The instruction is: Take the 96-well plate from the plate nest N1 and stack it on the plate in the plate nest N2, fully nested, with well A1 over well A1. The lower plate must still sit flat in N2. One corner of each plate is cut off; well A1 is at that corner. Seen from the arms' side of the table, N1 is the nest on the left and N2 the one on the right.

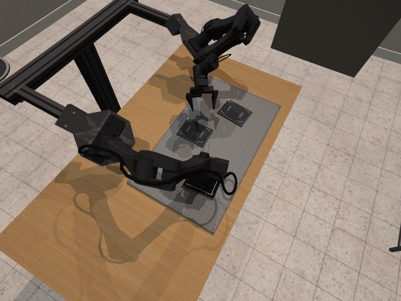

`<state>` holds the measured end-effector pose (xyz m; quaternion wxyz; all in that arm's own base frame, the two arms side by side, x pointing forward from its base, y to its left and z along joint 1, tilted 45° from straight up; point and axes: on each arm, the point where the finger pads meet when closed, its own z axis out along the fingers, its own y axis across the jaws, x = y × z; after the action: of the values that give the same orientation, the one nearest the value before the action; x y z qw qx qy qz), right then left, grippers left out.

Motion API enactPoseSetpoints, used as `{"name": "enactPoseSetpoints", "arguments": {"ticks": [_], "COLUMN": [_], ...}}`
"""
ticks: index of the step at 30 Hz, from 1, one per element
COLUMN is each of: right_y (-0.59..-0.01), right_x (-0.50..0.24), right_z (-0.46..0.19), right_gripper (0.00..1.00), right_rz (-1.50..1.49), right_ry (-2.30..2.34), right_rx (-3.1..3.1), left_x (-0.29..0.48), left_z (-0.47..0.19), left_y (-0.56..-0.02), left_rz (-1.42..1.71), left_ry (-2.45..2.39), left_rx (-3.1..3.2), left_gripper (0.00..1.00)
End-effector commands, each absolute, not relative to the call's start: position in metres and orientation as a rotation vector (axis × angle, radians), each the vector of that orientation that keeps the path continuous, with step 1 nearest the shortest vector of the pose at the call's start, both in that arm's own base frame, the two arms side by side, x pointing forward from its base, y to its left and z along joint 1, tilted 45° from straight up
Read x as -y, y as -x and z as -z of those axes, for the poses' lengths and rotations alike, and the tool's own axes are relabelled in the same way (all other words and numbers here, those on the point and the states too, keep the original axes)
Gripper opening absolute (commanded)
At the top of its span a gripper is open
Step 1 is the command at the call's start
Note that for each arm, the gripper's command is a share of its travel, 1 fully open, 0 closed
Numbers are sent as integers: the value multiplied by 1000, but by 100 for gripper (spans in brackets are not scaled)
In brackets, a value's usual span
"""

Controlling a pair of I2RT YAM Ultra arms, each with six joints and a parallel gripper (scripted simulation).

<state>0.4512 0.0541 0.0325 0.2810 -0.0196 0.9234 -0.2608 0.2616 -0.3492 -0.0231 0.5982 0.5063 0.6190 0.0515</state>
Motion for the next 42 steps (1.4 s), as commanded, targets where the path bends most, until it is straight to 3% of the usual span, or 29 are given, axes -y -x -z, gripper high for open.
{"name": "enactPoseSetpoints", "arguments": {"ticks": [1, 42], "right_y": [-444, -460], "right_x": [-64, -48], "right_z": [-42, -12], "right_gripper": [80, 80], "right_rz": [695, 693], "right_ry": [66, 76], "right_rx": [-2461, -2471], "left_x": [349, 349], "left_z": [30, 30], "left_y": [-255, -255], "left_rz": [-108, -108], "left_ry": [-1211, -1211], "left_rx": [-1426, -1426], "left_gripper": [100, 100]}}
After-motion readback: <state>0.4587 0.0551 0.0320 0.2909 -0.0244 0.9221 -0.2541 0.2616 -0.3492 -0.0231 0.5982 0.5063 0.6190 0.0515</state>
